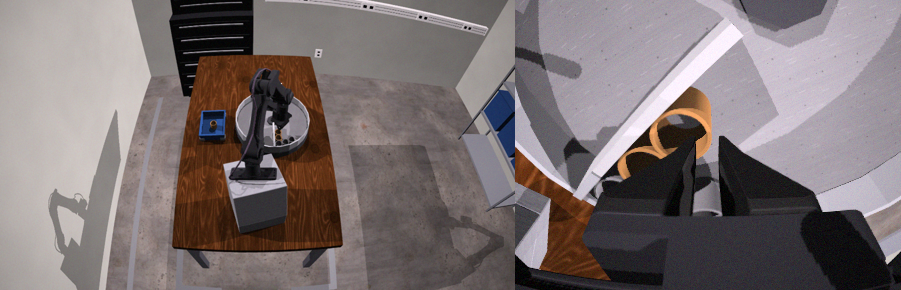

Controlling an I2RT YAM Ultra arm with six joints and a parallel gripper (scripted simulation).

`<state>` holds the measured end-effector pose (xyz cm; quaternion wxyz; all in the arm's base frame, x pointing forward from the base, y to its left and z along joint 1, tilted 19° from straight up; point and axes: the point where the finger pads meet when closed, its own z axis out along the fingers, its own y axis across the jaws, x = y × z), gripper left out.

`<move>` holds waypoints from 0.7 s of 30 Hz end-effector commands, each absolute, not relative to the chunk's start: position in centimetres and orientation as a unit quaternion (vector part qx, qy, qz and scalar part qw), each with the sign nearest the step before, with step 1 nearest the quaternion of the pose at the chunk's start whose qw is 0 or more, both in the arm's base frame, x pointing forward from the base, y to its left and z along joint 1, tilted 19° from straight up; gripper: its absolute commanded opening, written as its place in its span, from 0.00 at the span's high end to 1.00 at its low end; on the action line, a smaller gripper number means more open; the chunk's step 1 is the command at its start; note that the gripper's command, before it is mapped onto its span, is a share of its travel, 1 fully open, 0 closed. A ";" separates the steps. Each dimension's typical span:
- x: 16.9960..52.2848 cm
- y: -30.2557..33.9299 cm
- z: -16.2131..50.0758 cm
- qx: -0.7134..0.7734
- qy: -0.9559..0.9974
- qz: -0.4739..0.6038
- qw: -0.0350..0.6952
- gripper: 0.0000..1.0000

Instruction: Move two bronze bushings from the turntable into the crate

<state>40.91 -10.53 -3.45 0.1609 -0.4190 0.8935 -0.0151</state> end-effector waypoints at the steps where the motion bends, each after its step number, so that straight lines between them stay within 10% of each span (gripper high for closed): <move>1: 41.9 -11.3 -2.2 -0.410 0.895 -0.025 0.175 0.85; 21: 40.4 -10.9 -3.3 -0.408 0.898 -0.015 0.165 0.85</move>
